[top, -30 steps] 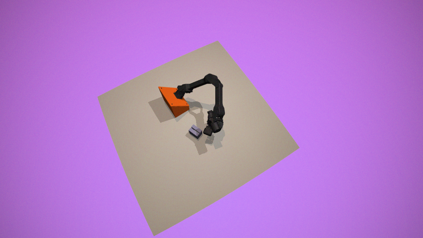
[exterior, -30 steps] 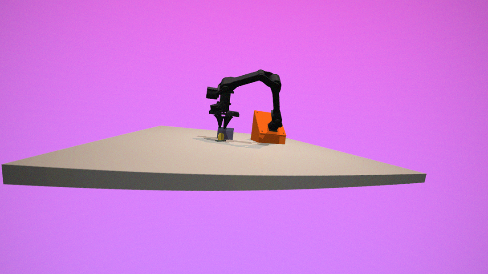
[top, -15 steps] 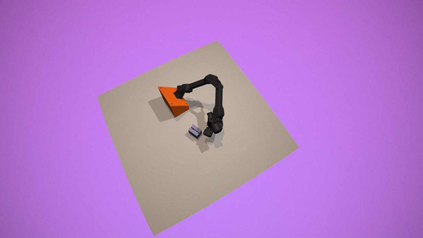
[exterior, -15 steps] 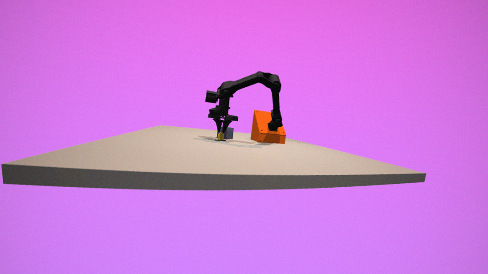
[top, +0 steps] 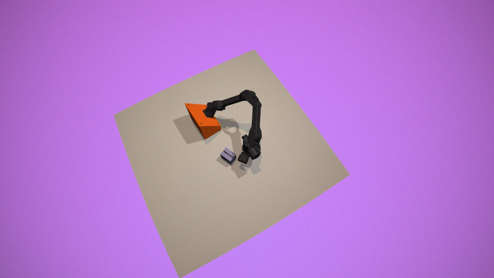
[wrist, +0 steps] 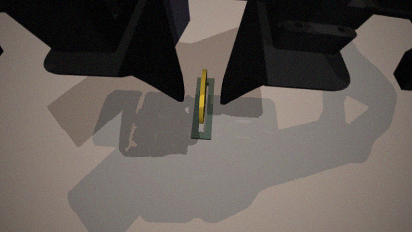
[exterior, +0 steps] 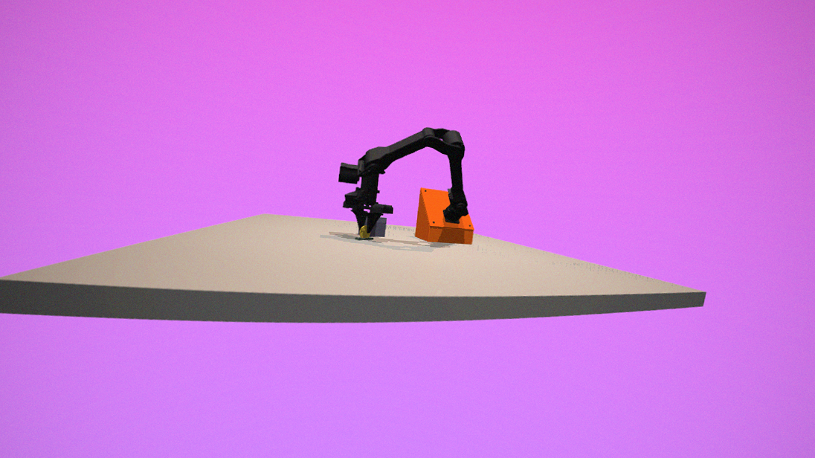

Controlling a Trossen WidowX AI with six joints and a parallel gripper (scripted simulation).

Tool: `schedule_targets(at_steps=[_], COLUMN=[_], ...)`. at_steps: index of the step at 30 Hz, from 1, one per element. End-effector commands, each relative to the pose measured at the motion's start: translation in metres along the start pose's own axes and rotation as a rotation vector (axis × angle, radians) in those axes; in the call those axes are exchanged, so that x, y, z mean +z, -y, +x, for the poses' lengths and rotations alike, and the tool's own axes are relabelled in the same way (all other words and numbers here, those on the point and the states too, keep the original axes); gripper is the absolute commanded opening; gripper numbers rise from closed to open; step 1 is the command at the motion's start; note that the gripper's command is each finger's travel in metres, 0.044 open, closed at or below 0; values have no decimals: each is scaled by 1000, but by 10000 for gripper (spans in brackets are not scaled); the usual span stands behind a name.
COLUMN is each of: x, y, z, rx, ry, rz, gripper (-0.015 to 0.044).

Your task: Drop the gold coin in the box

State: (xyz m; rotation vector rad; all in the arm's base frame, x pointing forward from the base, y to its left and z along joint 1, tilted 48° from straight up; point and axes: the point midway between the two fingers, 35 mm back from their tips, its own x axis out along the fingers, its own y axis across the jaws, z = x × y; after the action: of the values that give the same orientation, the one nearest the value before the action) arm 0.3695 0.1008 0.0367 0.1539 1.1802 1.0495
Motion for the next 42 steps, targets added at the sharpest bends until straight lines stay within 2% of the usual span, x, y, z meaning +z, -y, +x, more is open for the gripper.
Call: schedule_targets(at_steps=[1,8,14,25,42], x=[-1,-1,-1,-1,2], y=[0,-1,-1,0,5], z=[7,15,15,13,-20], rx=[7,8,8,4,-9], ry=[2,3,3,9,17], rz=[7,7,7,17,35], gripper=[161,161,3,0,0])
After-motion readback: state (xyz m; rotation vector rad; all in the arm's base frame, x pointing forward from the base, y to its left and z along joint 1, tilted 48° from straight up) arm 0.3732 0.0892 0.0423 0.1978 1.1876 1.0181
